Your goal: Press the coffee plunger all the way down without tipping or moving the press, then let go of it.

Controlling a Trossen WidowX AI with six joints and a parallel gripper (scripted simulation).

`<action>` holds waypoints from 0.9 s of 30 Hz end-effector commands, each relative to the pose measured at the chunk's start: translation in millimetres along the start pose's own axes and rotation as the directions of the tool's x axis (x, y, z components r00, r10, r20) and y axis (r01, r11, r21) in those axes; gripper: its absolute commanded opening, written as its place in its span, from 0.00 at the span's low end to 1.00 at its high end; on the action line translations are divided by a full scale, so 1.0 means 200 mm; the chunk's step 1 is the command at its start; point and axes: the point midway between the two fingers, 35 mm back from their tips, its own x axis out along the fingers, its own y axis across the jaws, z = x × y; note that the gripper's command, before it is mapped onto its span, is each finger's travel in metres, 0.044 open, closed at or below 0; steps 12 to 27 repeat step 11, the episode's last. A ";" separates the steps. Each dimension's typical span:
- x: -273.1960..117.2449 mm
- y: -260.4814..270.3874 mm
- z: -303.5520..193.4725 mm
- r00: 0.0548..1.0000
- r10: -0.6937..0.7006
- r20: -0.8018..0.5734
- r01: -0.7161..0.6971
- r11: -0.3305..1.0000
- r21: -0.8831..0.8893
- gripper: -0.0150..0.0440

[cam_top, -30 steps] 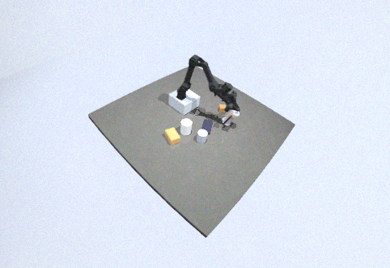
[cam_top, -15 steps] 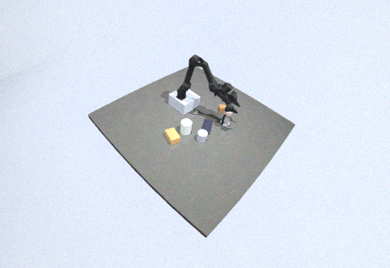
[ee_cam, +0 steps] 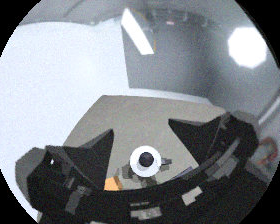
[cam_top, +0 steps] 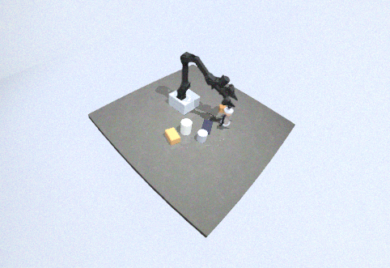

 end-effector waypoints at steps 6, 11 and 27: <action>-0.22 0.00 0.02 1.000 0.002 -0.008 -0.002 1.000 0.001 1.00; -0.22 0.00 0.02 1.000 0.002 -0.008 -0.002 1.000 0.001 1.00; -0.22 0.00 0.02 1.000 0.002 -0.008 -0.002 1.000 0.001 1.00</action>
